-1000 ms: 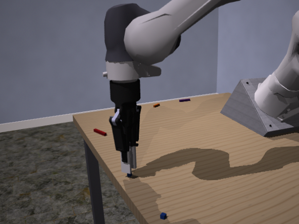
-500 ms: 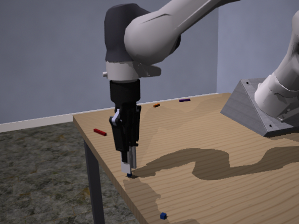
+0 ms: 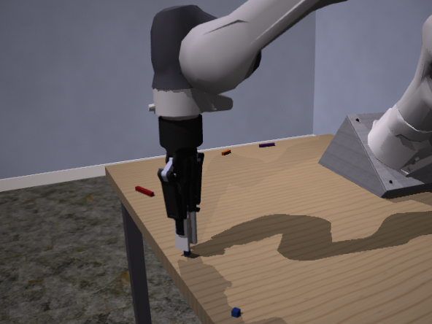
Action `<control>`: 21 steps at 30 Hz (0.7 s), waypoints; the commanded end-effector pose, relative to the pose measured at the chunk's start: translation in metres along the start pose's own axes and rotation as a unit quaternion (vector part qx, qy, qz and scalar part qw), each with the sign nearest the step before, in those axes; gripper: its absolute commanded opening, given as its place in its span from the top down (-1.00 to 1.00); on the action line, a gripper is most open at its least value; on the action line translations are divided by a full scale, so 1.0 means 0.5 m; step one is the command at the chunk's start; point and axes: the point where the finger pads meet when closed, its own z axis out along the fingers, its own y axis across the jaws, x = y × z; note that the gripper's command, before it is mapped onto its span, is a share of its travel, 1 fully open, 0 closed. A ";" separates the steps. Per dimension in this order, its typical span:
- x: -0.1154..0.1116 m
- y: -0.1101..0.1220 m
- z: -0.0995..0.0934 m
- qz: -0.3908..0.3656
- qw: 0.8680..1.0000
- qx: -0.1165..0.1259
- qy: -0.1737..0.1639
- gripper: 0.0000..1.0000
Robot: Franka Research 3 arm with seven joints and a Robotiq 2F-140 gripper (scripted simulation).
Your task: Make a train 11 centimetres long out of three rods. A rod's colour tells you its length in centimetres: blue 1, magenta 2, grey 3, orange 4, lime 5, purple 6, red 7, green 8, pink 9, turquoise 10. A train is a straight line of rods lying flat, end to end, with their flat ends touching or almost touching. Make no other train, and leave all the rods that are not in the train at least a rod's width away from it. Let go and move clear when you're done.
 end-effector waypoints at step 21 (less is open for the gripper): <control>-0.001 0.002 0.034 -0.001 1.000 0.000 -0.001 0.54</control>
